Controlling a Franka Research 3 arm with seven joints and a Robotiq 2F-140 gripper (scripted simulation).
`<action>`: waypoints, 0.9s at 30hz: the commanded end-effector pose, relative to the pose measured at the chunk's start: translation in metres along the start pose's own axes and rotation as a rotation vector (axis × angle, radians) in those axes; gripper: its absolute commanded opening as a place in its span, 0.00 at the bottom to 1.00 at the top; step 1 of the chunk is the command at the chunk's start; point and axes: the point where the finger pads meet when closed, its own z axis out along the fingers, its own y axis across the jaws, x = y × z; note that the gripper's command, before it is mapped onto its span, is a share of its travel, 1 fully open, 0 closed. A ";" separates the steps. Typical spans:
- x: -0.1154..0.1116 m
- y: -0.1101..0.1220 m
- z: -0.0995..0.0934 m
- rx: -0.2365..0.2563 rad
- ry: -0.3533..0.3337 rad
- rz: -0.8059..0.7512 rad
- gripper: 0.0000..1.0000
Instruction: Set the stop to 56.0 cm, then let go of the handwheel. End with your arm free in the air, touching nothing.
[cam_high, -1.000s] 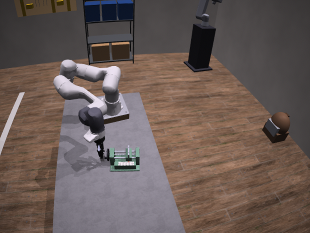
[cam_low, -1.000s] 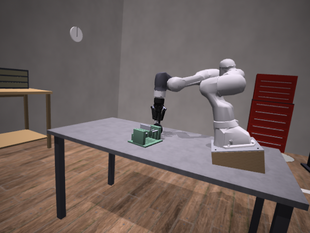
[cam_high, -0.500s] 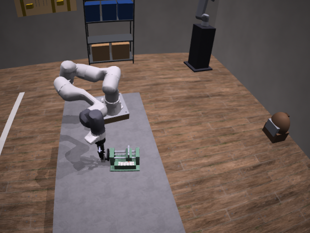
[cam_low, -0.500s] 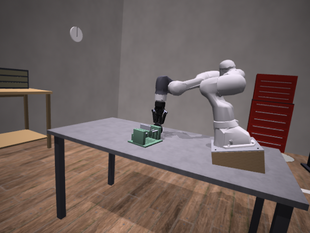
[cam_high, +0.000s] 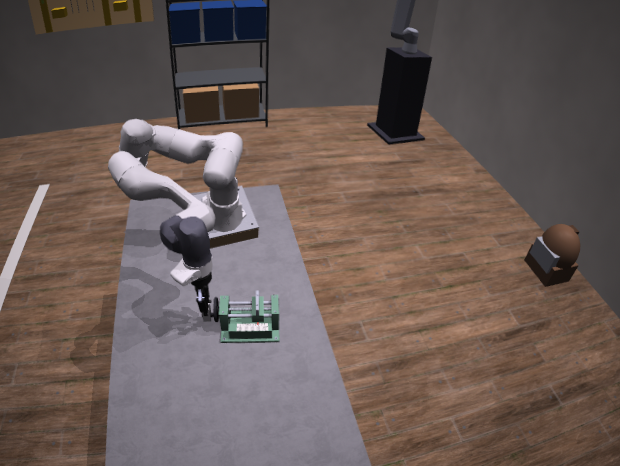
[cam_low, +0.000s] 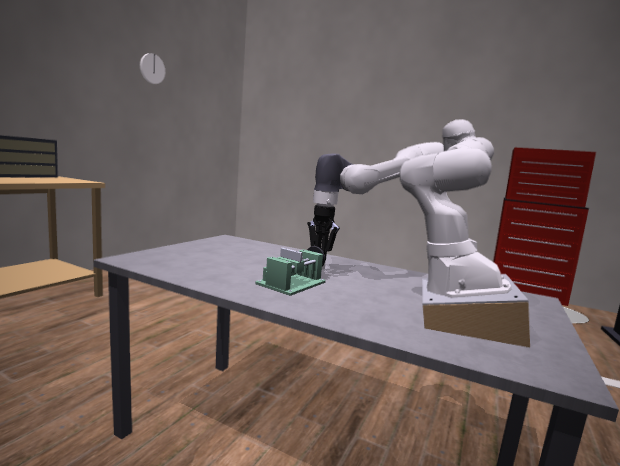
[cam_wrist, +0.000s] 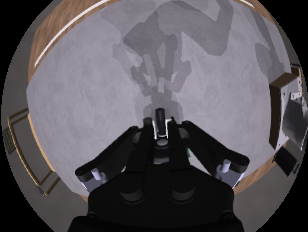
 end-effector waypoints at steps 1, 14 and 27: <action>-0.001 0.006 0.000 -0.002 0.000 0.004 0.04; -0.001 0.017 -0.005 -0.002 0.000 0.004 0.04; -0.001 0.026 -0.016 -0.002 0.000 0.004 0.04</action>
